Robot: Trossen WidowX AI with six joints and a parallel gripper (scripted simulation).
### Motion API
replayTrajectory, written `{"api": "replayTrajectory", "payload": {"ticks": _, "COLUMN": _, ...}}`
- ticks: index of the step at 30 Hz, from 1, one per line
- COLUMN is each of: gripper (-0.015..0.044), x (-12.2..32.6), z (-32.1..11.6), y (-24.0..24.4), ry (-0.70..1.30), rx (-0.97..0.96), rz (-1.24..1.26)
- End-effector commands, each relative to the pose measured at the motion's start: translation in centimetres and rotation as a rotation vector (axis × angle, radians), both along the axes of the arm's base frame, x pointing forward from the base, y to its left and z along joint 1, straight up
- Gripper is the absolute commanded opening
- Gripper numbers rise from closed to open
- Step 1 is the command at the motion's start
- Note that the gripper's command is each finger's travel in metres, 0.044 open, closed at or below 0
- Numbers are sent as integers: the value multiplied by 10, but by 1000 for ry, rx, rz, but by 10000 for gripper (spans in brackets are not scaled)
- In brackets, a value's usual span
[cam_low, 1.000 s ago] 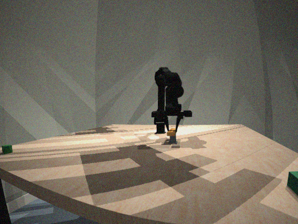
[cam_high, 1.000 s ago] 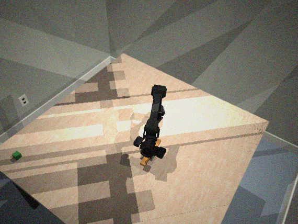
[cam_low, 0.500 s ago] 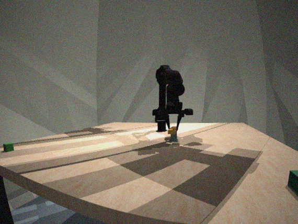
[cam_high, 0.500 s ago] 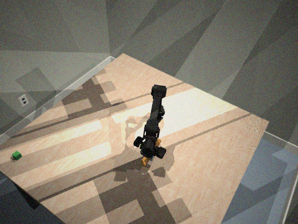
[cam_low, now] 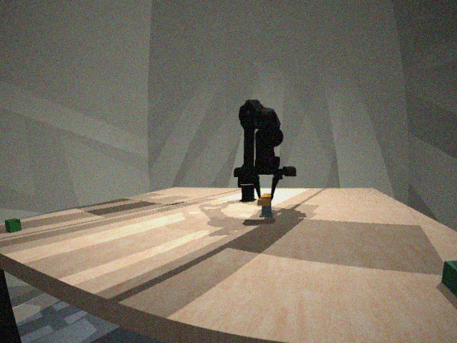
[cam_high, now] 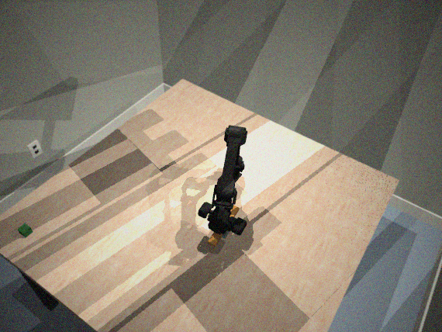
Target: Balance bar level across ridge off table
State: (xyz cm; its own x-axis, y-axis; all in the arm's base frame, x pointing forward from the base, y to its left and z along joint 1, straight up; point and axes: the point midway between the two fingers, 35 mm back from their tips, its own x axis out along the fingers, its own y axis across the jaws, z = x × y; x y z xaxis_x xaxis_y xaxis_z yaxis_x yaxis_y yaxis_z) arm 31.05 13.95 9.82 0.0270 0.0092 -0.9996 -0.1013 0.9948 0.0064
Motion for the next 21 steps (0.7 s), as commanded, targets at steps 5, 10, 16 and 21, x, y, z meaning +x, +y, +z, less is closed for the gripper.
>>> {"api": "replayTrajectory", "payload": {"ticks": 5, "gripper": 0, "x": 0, "z": -2, "y": 0, "ry": 3, "rx": 2, "rz": 1}}
{"api": "replayTrajectory", "payload": {"ticks": 10, "gripper": 0, "x": 0, "z": -3, "y": 0, "ry": 3, "rx": 2, "rz": 1}}
{"api": "replayTrajectory", "payload": {"ticks": 16, "gripper": 0, "x": 0, "z": -3, "y": 0, "ry": 3, "rx": 2, "rz": 1}}
{"api": "replayTrajectory", "payload": {"ticks": 21, "gripper": 0, "x": 0, "z": -3, "y": 0, "ry": 3, "rx": 2, "rz": 1}}
